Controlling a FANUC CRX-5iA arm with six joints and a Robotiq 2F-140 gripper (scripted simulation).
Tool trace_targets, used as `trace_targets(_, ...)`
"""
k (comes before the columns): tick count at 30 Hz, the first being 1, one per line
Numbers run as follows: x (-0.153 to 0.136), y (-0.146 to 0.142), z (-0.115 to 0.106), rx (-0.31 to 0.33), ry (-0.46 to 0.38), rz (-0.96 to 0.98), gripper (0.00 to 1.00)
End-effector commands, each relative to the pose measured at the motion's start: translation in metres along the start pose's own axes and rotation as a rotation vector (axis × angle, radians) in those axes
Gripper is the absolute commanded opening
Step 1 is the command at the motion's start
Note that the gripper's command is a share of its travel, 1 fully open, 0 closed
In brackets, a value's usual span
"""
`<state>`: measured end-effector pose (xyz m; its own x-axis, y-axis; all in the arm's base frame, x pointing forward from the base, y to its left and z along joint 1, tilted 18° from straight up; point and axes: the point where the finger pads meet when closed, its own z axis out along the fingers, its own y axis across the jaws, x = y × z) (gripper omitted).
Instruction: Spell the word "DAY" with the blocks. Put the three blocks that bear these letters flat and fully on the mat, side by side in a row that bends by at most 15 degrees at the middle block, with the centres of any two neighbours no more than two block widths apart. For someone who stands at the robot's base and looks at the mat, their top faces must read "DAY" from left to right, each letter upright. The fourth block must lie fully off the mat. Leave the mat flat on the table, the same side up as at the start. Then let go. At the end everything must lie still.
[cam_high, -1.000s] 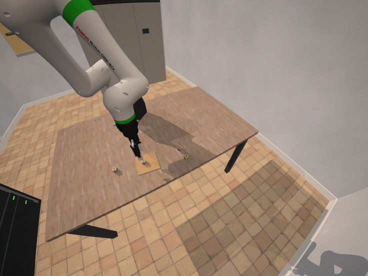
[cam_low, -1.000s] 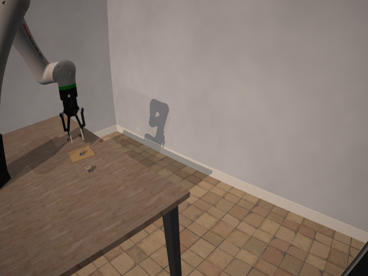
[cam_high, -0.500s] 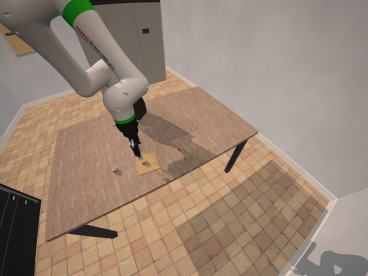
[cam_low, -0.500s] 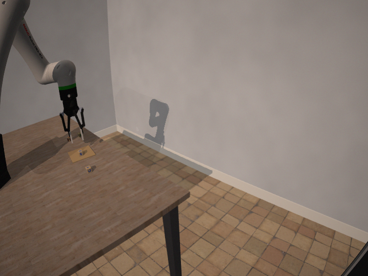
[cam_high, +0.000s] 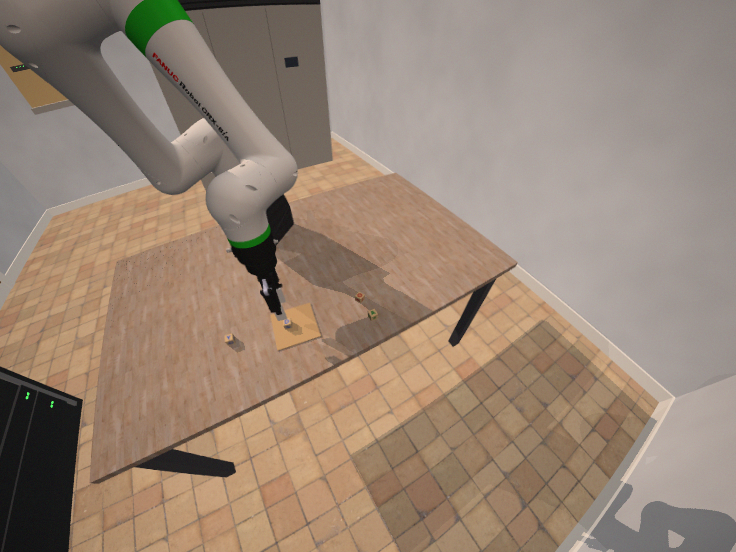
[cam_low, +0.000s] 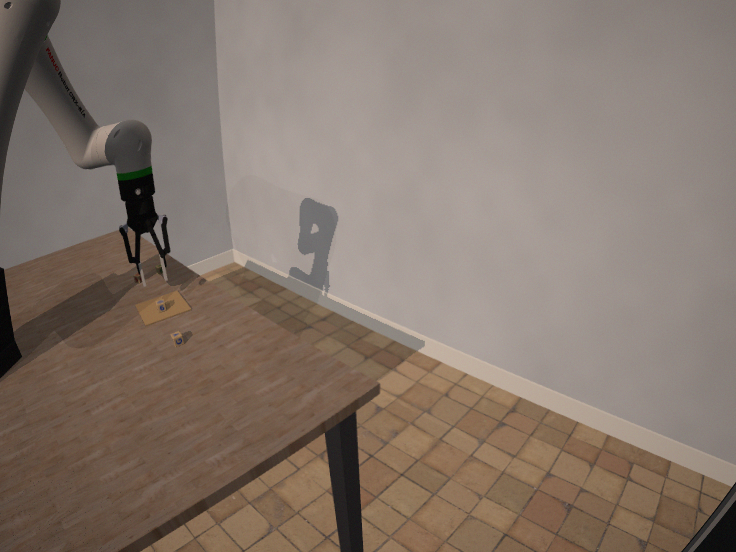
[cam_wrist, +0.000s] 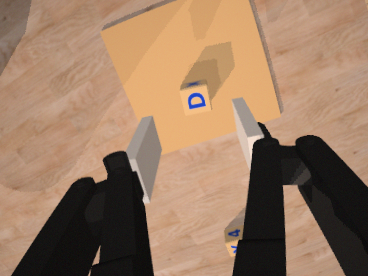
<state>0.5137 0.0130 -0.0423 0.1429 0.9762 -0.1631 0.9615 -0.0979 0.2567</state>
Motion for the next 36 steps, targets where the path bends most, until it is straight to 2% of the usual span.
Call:
trace_targets(1, 0.000, 0.000, 0.000, 0.000, 0.000, 0.000, 0.37)
trace_targets(16, 0.000, 0.000, 0.009, 0.000, 0.000, 0.000, 0.37)
trace_targets(36, 0.000, 0.001, 0.037, 0.000, 0.000, 0.000, 0.37)
